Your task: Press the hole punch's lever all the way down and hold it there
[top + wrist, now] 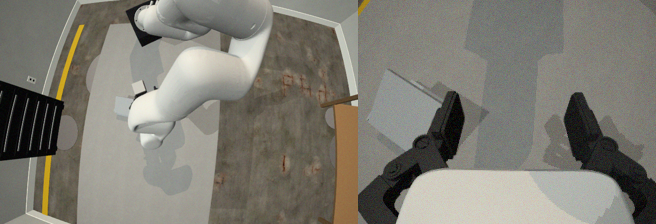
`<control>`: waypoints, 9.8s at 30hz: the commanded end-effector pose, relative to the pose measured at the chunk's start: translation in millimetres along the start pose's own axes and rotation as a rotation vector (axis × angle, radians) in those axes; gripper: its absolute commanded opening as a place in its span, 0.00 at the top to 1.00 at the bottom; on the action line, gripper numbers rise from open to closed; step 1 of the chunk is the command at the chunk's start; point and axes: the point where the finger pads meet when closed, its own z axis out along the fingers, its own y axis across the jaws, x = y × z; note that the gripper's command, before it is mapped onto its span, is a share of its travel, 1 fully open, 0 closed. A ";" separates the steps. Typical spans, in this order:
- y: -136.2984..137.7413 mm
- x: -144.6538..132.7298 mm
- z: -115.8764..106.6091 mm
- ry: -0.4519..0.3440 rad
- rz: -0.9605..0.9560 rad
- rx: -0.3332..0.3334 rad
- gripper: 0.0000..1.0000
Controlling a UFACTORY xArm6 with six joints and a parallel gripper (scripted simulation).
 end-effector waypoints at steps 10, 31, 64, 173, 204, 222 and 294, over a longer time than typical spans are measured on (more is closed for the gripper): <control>-44.8 6.1 13.6 -0.323 0.152 -0.081 0.00; -87.3 12.7 24.7 -0.603 0.304 -0.141 0.00; -142.7 21.0 39.0 -0.966 0.503 -0.218 0.00; -146.3 -29.9 72.9 -0.966 0.502 -0.218 1.00; -146.8 -38.3 78.6 -0.966 0.502 -0.218 1.00; -146.9 -40.2 79.8 -0.966 0.502 -0.218 1.00; -147.8 -58.0 91.9 -0.966 0.502 -0.218 1.00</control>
